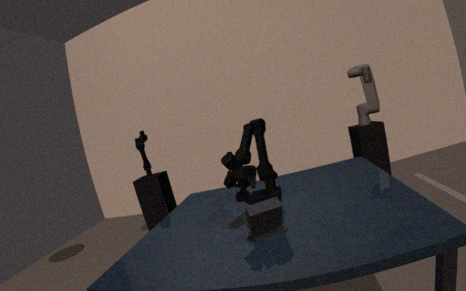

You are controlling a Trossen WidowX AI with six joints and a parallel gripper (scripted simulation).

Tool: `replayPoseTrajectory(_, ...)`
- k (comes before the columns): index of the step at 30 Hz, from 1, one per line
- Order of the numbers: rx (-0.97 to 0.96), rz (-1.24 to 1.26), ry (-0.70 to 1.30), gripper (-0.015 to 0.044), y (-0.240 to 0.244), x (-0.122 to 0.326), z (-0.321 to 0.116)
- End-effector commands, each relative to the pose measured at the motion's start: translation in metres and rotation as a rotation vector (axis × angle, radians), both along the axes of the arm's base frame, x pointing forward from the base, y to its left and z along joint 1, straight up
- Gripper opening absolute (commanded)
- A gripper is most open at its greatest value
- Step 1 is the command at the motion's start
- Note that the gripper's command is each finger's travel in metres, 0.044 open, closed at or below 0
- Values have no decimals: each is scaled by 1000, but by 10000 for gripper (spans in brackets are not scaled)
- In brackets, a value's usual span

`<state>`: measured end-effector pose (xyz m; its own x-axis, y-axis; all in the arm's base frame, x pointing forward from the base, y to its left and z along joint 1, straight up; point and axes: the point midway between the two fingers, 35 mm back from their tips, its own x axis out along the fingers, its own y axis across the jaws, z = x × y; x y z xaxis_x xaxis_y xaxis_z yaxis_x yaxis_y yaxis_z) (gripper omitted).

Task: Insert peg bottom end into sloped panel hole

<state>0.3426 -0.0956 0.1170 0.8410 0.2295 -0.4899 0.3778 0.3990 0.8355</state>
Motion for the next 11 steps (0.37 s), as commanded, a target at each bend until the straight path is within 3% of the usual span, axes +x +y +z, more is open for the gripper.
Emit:
replayPoseTrajectory(1, -2, 3, -6, 440, -1, -4, 3)
replayPoseTrajectory(11, -2, 2, -7, 440, -4, -14, 8)
